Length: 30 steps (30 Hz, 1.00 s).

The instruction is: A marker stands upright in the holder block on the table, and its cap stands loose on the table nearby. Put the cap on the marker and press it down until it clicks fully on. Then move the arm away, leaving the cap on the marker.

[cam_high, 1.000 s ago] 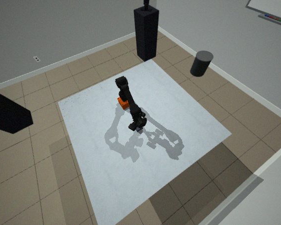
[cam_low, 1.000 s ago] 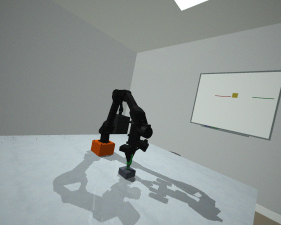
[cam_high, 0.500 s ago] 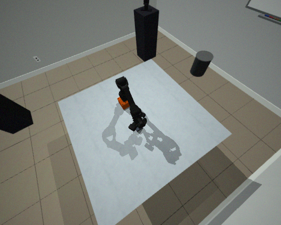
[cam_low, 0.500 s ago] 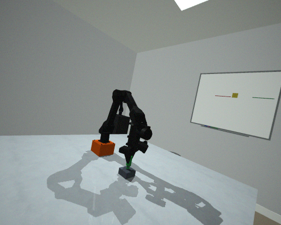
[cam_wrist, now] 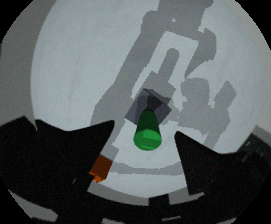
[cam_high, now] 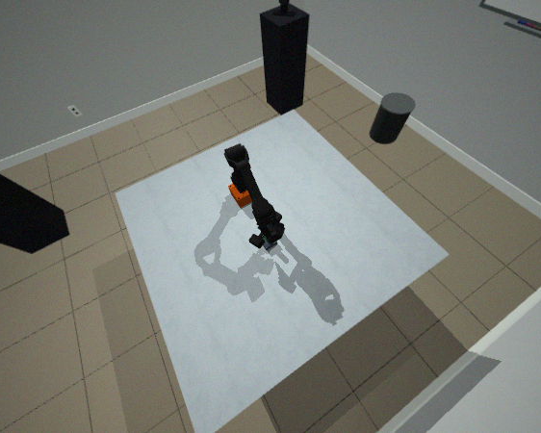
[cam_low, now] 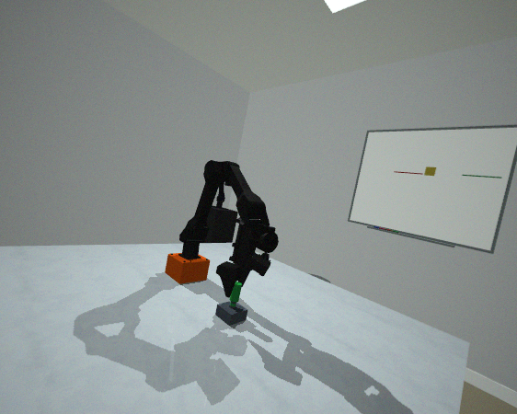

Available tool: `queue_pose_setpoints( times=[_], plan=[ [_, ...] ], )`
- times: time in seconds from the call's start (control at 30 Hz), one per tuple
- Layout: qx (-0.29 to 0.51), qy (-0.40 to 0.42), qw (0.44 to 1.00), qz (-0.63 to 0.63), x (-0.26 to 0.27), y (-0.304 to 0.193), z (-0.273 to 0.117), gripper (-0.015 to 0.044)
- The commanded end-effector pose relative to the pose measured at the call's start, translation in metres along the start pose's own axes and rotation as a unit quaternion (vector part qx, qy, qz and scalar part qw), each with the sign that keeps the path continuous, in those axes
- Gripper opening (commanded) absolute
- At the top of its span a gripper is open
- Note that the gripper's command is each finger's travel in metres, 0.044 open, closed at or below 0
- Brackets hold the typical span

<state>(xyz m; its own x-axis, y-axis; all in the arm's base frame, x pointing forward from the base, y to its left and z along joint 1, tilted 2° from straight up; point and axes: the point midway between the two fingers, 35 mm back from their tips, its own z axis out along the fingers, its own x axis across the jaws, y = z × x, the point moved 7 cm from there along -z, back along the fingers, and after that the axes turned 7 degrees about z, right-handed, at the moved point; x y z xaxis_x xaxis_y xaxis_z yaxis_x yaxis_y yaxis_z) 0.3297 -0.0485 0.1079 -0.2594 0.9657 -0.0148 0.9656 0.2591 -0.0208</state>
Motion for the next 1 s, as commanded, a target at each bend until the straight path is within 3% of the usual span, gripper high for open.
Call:
queue_pose_setpoints(
  times=[0.0,0.17,0.4,0.73,0.97],
  plan=[
    [-0.012,-0.005,1.0,0.001,-0.001,0.002,-0.044,0.044],
    [-0.012,-0.005,1.0,0.001,0.0,0.0,-0.066,0.044],
    [-0.014,-0.004,0.979,0.203,0.003,0.0,-0.057,0.0256],
    [-0.014,-0.004,0.978,0.209,0.003,0.0,-0.056,0.0],
    [-0.014,-0.004,0.978,0.209,0.003,0.0,-0.056,0.0]
  ],
)
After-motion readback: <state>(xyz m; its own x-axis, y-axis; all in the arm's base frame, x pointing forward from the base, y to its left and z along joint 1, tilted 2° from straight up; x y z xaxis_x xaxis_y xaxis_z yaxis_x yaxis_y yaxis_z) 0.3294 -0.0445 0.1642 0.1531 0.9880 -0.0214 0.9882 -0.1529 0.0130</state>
